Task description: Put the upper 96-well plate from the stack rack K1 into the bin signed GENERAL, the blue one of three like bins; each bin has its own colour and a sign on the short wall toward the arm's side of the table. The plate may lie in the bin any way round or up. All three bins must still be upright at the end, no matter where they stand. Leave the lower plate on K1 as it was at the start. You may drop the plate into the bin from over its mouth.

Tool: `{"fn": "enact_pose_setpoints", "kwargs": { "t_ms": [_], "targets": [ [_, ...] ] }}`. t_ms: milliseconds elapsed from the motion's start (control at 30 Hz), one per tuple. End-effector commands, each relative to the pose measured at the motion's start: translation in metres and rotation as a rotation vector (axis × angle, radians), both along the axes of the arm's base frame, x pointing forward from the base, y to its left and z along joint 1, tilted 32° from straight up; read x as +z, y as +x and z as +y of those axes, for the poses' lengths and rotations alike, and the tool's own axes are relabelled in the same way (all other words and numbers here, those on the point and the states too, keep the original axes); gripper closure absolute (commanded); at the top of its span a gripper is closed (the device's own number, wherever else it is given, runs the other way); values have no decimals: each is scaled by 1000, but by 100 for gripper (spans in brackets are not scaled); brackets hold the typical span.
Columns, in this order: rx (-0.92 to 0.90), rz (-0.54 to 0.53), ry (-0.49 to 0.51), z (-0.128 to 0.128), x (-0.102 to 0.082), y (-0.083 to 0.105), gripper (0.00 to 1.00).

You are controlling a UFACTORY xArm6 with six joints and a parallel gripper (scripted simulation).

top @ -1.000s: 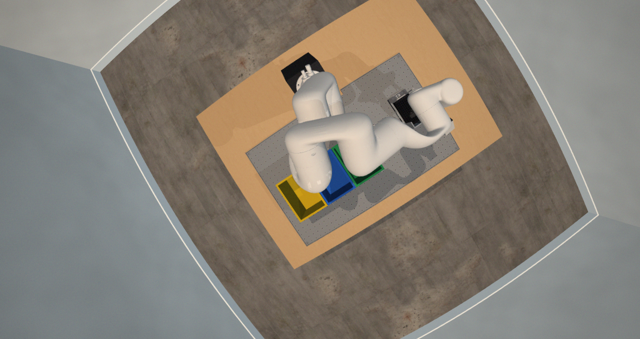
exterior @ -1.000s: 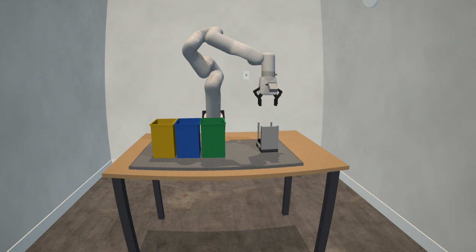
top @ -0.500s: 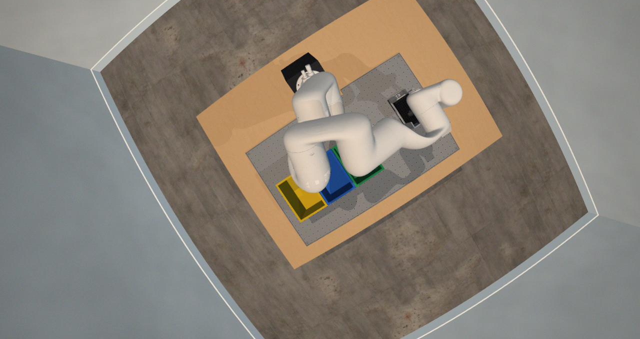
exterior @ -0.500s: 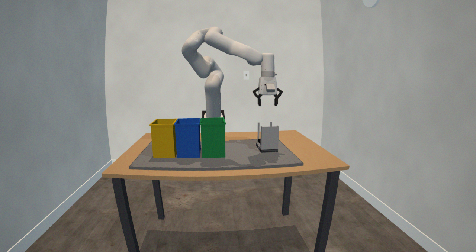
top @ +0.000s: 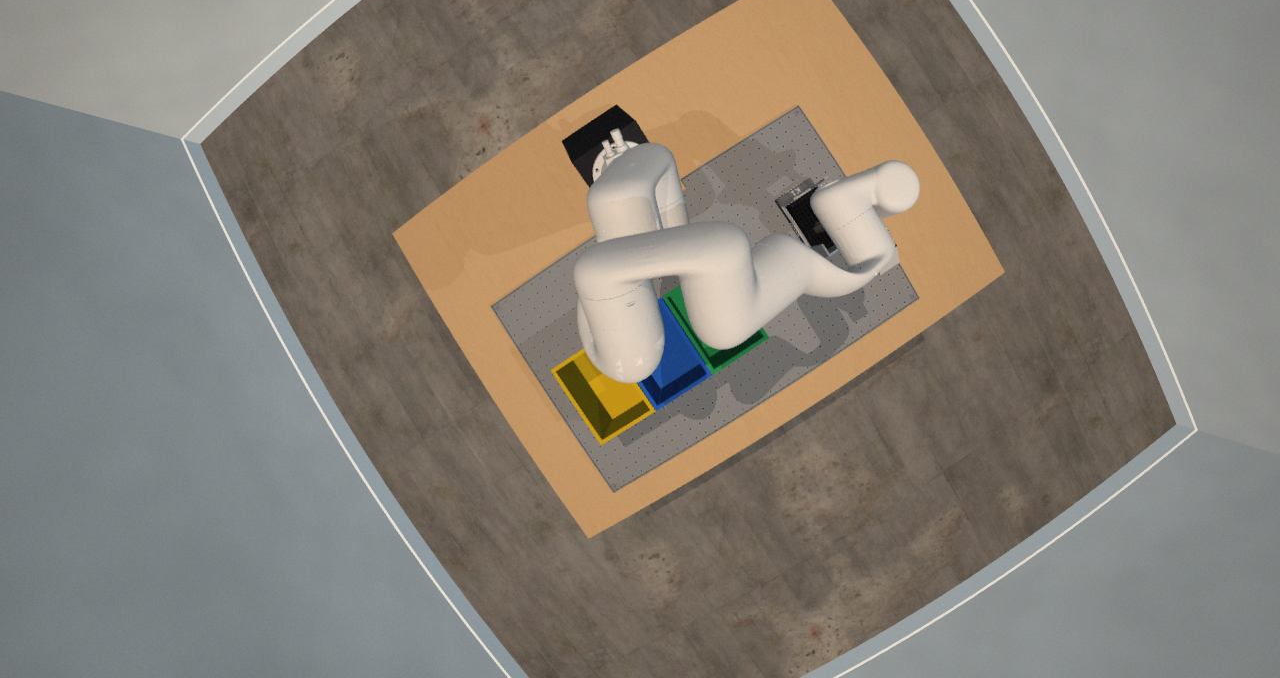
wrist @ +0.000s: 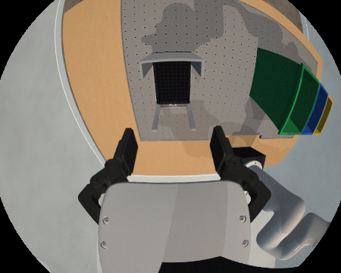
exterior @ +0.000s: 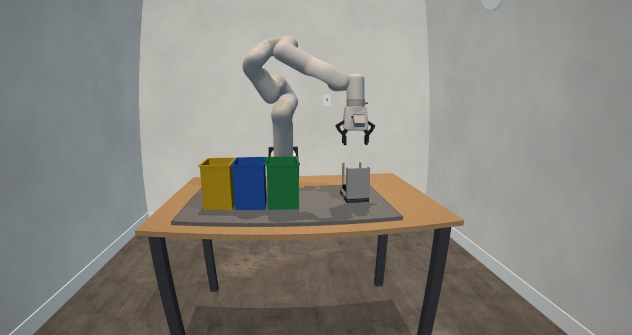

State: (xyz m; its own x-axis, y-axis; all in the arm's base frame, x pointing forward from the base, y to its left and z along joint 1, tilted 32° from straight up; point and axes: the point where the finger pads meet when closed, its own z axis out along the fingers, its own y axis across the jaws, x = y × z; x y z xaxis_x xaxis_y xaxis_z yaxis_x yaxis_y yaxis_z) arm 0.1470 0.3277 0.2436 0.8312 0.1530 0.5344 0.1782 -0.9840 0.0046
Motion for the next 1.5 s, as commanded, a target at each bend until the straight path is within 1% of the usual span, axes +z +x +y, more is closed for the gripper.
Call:
{"fn": "enact_pose_setpoints", "kwargs": {
  "t_ms": [0, 1467],
  "targets": [
    [1, 0, 3, 2, -5, 4, 0],
    [1, -1, 3, 8, -60, 38, 0]
  ]
}}
